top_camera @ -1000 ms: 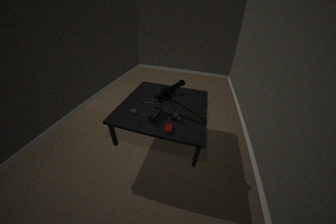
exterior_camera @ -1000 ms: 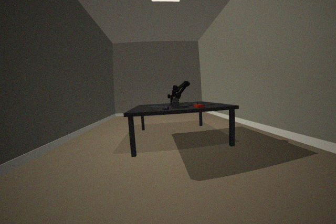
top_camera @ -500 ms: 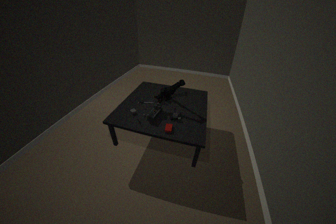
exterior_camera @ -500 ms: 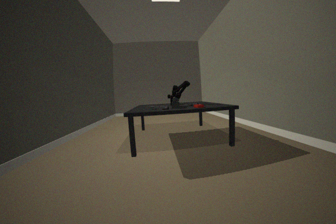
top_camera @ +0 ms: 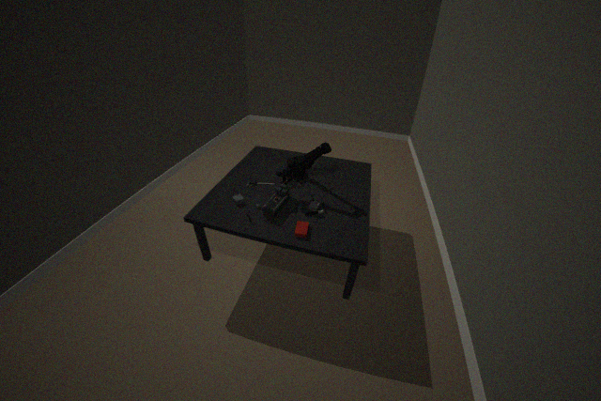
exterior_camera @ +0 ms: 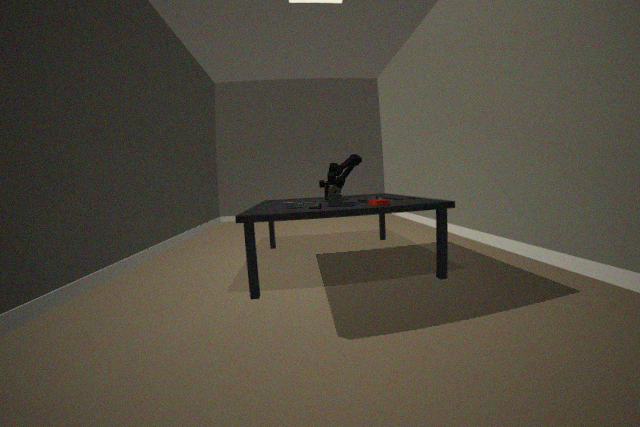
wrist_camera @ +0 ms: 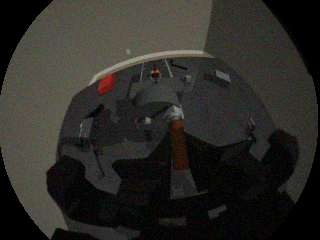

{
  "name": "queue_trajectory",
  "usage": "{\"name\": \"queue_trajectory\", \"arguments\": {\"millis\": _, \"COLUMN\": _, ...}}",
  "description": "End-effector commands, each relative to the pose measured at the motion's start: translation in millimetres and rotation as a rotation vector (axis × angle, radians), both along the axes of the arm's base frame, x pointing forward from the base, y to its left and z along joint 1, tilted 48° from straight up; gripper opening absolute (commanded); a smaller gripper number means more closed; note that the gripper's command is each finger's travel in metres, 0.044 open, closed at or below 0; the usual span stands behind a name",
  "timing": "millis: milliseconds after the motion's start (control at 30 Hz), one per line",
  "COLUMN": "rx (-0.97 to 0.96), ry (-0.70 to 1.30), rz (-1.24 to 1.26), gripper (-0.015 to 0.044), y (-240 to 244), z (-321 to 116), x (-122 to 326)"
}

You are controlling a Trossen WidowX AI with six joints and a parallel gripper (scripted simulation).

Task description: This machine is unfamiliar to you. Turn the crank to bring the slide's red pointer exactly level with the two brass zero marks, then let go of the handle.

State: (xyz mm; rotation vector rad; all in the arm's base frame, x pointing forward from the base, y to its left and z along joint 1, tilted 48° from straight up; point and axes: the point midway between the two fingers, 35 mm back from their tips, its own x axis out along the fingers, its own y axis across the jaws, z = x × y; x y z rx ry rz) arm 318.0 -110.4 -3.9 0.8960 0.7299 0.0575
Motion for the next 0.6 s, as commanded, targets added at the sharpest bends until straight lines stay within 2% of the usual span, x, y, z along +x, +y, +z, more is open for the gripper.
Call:
{"name": "queue_trajectory", "arguments": {"millis": 0, "rx": 0.0, "ry": 0.0, "rz": 0.0, "gripper": 0.0, "y": 0.0, "z": 0.0, "x": 0.0}}
{"name": "queue_trajectory", "arguments": {"millis": 100, "rx": 0.0, "ry": 0.0, "rz": 0.0, "gripper": 0.0, "y": 0.0, "z": 0.0, "x": 0.0}}
{"name": "queue_trajectory", "arguments": {"millis": 567, "rx": 0.0, "ry": 0.0, "rz": 0.0, "gripper": 0.0368, "y": 0.0, "z": 0.0, "x": 0.0}}
